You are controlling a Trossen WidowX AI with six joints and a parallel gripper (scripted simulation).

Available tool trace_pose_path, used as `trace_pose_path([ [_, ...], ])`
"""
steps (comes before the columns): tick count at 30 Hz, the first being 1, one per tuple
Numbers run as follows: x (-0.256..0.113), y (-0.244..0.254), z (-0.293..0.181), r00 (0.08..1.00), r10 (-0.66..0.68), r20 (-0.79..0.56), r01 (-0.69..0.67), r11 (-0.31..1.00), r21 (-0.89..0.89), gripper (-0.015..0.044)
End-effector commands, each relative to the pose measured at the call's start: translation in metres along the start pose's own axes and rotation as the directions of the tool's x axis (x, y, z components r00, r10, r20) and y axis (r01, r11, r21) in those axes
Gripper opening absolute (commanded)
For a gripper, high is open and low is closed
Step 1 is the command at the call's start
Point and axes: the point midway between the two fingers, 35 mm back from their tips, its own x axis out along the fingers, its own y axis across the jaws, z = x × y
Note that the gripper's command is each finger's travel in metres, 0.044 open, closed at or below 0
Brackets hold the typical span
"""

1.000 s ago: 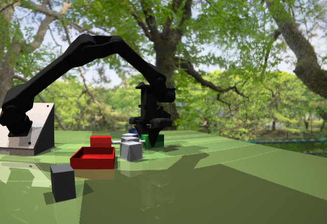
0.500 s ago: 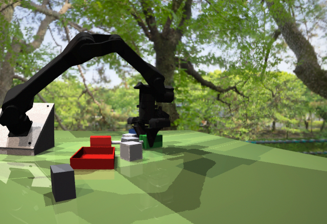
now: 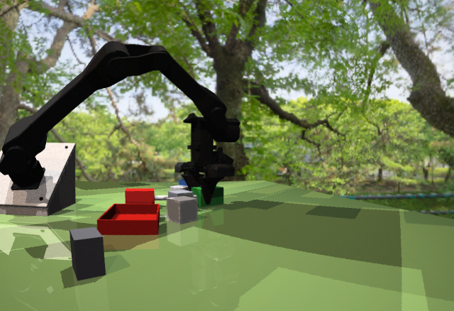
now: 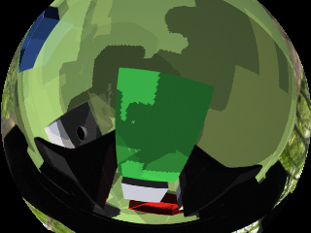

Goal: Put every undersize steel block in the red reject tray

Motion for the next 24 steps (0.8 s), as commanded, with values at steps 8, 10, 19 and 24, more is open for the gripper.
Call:
trace_pose_path([
  [8,-0.002,-0.002,-0.005,1.000,-0.006,0.006,0.006,1.000,0.000,0.0000],
  [10,-0.003,-0.002,-0.006,1.000,-0.006,0.006,0.006,1.000,0.000,0.0000],
  [19,-0.003,-0.001,-0.011,1.000,-0.006,0.006,0.006,1.000,0.000,0.0000],
  [24,-0.003,-0.001,-0.014,1.000,-0.006,0.006,0.006,1.000,0.000,0.0000],
])
